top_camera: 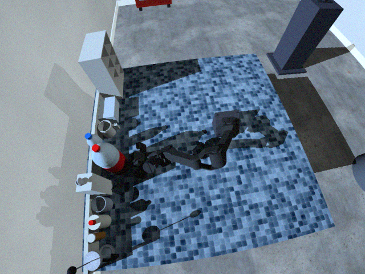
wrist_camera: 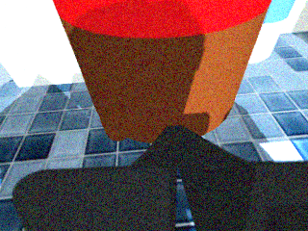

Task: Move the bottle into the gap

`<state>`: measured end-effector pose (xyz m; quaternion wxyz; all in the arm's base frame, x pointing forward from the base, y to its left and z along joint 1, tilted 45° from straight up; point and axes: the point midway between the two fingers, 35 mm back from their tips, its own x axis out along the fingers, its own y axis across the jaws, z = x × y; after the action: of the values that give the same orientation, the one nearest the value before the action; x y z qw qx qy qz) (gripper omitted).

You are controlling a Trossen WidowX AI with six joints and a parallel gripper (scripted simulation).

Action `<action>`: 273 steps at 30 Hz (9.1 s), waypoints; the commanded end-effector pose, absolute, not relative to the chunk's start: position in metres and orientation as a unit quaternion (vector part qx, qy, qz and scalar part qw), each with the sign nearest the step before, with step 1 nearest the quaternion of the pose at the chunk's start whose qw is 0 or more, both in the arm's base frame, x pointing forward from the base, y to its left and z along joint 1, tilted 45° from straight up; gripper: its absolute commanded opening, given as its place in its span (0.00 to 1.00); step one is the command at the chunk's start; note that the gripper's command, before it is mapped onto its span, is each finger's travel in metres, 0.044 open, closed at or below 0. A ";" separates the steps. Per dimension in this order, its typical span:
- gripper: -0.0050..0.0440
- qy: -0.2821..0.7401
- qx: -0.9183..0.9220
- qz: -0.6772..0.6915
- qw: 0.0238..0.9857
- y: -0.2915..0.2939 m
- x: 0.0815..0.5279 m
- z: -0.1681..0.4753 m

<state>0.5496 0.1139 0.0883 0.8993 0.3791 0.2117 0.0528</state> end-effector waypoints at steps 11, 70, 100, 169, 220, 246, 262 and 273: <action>0.00 0.202 0.377 0.058 0.902 0.114 0.563 0.096; 0.00 0.202 0.377 0.058 0.902 0.114 0.582 0.097; 0.00 0.202 0.377 0.058 0.902 0.114 0.588 0.097; 0.00 0.201 0.377 0.058 0.902 0.114 0.607 0.098; 0.00 0.199 0.378 0.059 0.902 0.112 0.610 0.103; 0.00 0.198 0.380 0.059 0.902 0.114 0.572 0.104; 0.00 0.199 0.380 0.059 0.902 0.114 0.549 0.102; 0.00 0.199 0.380 0.058 0.902 0.114 0.534 0.101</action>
<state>0.5399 0.1122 0.0904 0.9015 0.3758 0.2074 0.0543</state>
